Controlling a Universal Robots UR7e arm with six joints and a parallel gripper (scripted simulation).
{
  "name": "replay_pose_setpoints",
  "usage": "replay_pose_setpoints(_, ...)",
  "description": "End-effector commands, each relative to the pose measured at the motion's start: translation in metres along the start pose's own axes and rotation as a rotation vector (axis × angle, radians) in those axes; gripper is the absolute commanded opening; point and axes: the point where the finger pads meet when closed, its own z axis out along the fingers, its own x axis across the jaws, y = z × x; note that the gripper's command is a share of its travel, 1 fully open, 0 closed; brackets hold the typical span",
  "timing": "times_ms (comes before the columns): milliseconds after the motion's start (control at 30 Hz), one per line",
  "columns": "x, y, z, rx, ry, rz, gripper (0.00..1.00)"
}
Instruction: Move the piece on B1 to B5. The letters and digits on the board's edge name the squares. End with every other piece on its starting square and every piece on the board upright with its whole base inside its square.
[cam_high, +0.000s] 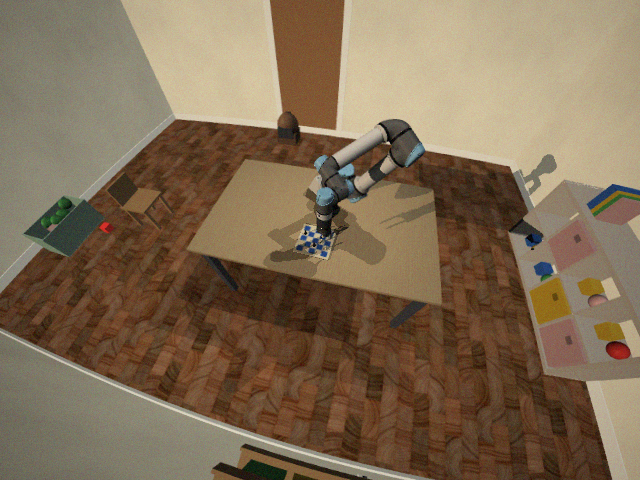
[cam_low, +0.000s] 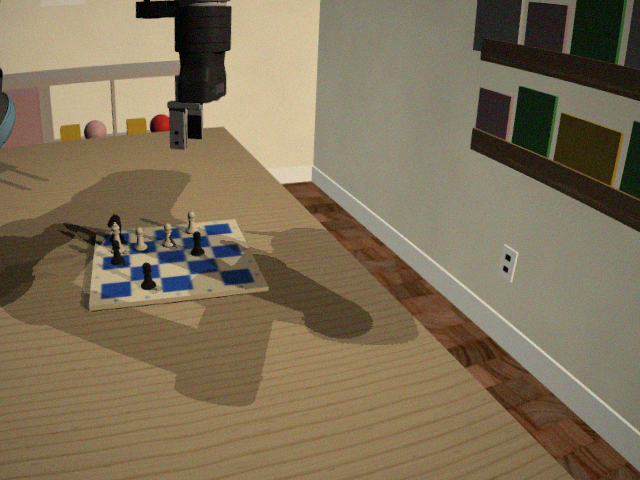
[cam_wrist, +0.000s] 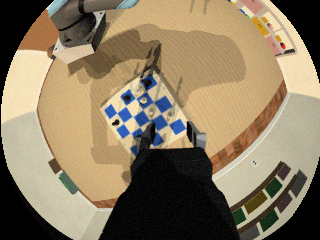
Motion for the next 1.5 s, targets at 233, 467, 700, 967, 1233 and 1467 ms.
replay_pose_setpoints(233, -0.002, -0.003, 0.012, -0.001, 0.0, -0.401, 1.0)
replay_pose_setpoints(467, -0.003, -0.003, 0.02, 0.0, -0.001, -0.643, 1.0)
replay_pose_setpoints(700, -0.002, -0.002, 0.03, 0.0, -0.001, -0.981, 1.0)
replay_pose_setpoints(967, 0.0, 0.0, 0.038, -0.001, -0.001, -1.251, 1.0)
replay_pose_setpoints(1233, 0.002, 0.001, 0.043, -0.001, -0.001, -1.406, 1.0)
replay_pose_setpoints(1467, 0.003, 0.001, 0.044, -0.001, -0.001, -1.449, 1.0)
